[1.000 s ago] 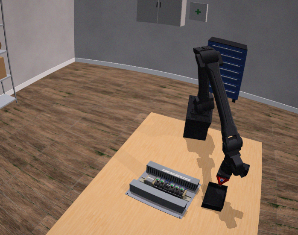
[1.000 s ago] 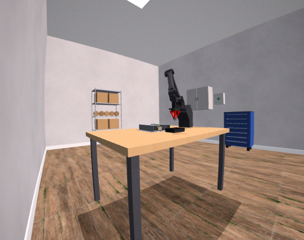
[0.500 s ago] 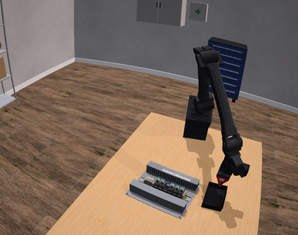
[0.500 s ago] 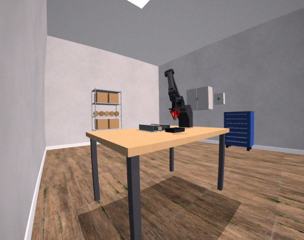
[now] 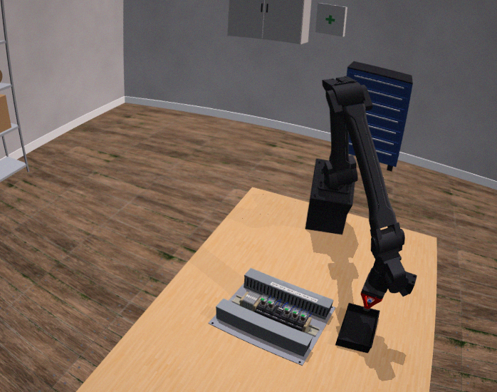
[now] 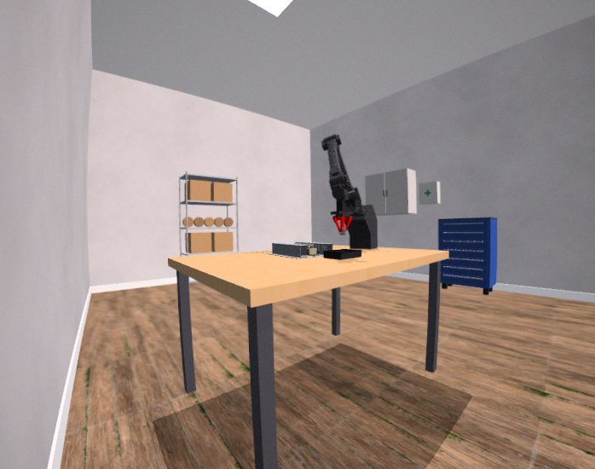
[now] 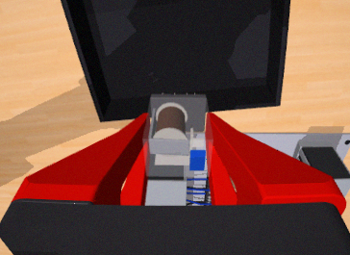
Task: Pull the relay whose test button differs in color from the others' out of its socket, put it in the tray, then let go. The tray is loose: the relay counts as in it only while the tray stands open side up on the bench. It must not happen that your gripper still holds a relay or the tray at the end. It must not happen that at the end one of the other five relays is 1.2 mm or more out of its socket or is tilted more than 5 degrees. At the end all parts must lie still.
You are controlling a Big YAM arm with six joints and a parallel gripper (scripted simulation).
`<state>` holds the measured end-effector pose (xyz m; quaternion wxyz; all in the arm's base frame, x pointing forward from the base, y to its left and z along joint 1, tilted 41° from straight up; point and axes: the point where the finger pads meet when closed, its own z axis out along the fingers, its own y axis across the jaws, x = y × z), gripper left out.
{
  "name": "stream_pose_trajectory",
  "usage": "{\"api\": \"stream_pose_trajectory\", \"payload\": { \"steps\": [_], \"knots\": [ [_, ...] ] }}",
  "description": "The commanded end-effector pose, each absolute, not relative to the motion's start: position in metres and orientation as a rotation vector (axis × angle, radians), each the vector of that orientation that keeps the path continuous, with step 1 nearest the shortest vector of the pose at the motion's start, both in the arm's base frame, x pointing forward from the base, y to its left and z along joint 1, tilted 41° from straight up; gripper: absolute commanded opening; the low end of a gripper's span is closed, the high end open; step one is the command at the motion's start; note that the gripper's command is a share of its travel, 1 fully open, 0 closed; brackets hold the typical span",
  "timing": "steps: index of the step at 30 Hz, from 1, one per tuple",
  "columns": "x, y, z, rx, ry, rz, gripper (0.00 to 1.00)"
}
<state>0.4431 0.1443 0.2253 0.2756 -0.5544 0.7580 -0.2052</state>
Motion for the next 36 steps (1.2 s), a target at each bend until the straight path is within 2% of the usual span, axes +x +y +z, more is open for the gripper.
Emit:
{"api": "stream_pose_trajectory", "payload": {
  "steps": [1,36],
  "knots": [
    [0.45,0.143,0.244,-1.447,2.011,-0.561,0.0],
    [0.495,0.145,0.193,-1.466,2.008,-0.562,0.0]
  ]
}}
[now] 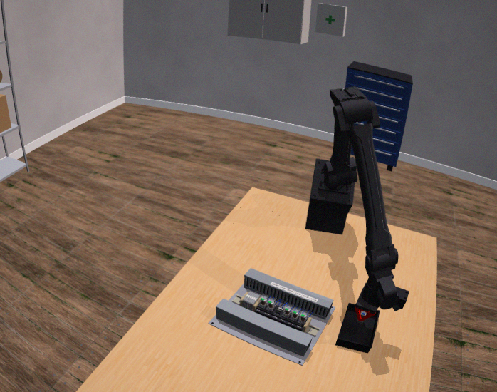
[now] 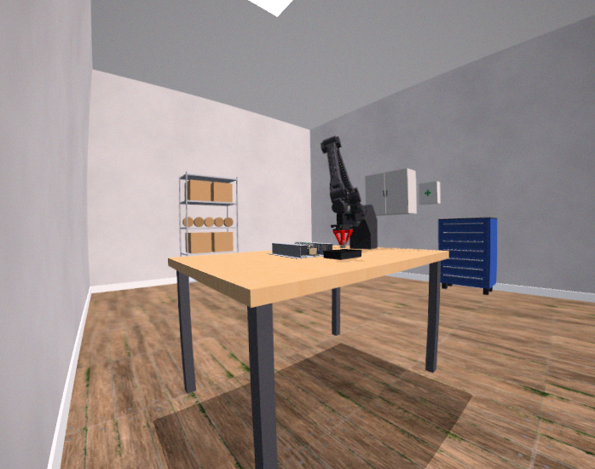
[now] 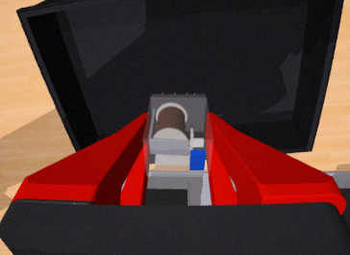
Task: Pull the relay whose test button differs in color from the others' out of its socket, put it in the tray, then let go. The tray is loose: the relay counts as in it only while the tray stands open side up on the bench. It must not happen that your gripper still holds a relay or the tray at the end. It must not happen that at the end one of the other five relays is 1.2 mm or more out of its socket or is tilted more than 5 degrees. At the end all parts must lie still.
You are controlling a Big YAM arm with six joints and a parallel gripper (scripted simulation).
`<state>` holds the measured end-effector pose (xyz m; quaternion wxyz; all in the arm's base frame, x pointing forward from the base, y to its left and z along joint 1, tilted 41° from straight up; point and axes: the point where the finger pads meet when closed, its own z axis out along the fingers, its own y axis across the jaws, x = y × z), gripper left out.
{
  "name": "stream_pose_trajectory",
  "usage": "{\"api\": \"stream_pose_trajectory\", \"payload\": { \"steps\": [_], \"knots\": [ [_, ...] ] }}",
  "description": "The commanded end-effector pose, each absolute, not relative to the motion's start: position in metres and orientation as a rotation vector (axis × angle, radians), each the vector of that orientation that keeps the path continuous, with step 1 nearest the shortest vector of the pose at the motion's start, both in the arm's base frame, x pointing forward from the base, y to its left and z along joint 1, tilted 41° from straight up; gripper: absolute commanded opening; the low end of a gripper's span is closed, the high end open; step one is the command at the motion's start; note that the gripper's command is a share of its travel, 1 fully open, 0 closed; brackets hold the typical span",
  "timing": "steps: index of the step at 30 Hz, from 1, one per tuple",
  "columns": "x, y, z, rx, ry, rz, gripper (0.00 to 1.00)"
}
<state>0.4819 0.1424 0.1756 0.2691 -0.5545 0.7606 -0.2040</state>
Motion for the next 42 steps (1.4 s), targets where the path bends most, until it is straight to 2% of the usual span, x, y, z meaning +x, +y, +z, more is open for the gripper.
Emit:
{"api": "stream_pose_trajectory", "payload": {
  "steps": [1,30,42],
  "knots": [
    [0.497,0.144,0.192,-1.465,2.008,-0.562,0.0],
    [0.52,0.146,0.161,-1.473,2.01,-0.559,0.0],
    [0.518,0.147,0.174,-1.455,1.991,-0.563,0.0]
  ]
}}
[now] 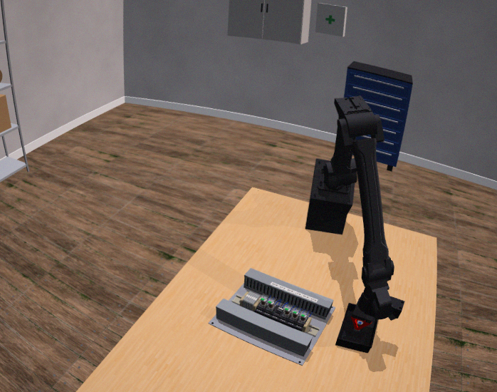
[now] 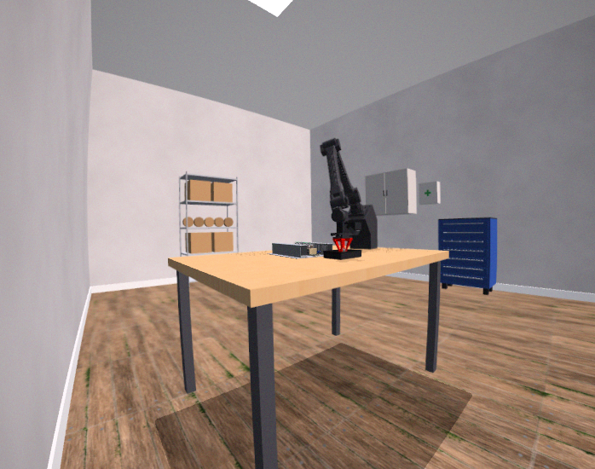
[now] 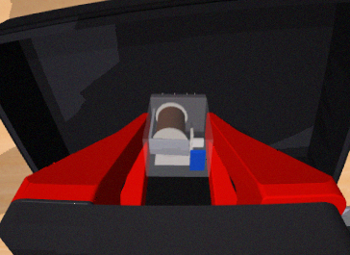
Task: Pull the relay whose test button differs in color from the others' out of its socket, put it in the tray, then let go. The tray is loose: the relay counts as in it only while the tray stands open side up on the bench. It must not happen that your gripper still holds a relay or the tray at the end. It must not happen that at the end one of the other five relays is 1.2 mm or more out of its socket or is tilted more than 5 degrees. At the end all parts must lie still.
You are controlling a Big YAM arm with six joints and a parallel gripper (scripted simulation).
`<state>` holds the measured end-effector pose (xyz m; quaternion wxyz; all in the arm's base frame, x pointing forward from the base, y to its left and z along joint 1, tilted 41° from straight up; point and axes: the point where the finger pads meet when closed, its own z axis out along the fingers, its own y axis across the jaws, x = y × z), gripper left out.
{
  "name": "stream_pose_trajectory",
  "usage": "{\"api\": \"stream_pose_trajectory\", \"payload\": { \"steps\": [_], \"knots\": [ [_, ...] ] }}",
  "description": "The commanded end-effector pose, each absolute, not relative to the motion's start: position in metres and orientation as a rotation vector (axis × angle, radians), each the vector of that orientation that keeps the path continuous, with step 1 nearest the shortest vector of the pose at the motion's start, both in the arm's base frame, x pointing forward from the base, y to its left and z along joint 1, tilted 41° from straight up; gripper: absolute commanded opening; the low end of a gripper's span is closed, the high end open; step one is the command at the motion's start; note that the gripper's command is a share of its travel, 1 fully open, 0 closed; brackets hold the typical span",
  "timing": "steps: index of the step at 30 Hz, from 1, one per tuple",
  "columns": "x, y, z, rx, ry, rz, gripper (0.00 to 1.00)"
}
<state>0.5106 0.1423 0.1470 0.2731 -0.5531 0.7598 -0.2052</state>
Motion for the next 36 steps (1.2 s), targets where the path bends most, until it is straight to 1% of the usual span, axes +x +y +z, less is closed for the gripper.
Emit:
{"api": "stream_pose_trajectory", "payload": {
  "steps": [1,31,32,36],
  "knots": [
    [0.5176,0.1465,0.1742,-1.455,1.99,-0.563,0.0],
    [0.5168,0.1465,0.1769,-1.452,1.987,-0.564,0.0],
    [0.5168,0.1465,0.1769,-1.452,1.987,-0.564,0.59],
    [0.5168,0.1465,0.1769,-1.452,1.987,-0.564,0.59]
  ]
}}
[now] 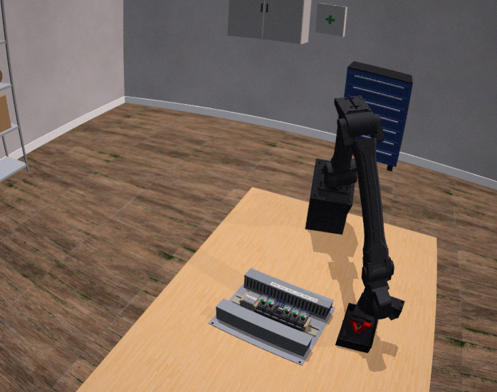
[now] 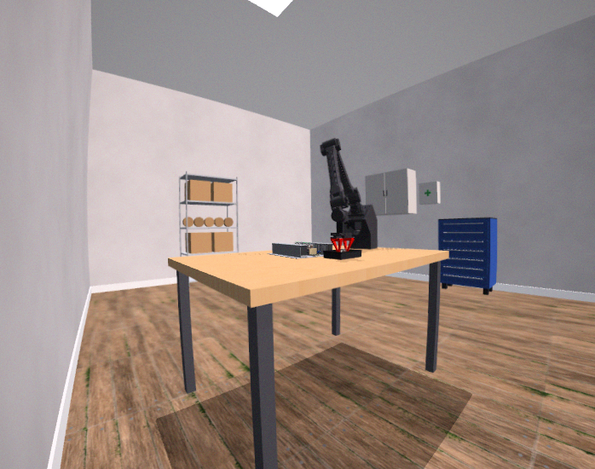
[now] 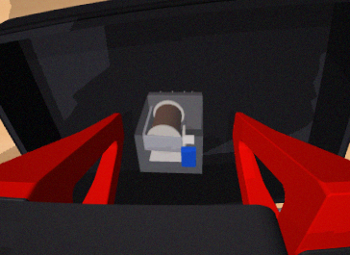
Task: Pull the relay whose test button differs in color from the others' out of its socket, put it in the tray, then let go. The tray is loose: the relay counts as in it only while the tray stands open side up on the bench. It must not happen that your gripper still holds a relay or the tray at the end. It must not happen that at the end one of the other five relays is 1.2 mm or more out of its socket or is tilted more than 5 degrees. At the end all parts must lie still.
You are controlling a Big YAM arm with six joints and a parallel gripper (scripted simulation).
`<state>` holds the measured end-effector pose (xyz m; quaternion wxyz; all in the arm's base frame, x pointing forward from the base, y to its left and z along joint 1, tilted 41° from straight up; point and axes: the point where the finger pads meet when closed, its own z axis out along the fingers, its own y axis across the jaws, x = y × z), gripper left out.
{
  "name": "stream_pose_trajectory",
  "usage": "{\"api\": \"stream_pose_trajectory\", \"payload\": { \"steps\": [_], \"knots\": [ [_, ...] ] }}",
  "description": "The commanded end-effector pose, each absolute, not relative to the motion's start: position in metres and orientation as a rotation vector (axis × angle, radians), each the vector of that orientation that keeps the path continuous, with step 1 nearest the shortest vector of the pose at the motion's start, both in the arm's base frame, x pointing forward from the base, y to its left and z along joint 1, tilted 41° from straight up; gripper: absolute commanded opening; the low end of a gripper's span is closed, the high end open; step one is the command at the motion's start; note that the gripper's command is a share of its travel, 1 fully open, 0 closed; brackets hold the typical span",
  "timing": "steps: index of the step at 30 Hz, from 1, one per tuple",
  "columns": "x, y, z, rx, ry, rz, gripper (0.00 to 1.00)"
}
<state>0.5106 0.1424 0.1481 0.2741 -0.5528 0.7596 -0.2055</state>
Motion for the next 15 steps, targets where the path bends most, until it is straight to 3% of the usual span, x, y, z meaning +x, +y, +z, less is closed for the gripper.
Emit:
{"api": "stream_pose_trajectory", "payload": {
  "steps": [1,15],
  "knots": [
    [0.5168,0.1465,0.1769,-1.452,1.987,-0.564,0.59],
    [0.5169,0.1466,0.1754,-1.454,1.989,-0.563,0.59]
  ]
}}
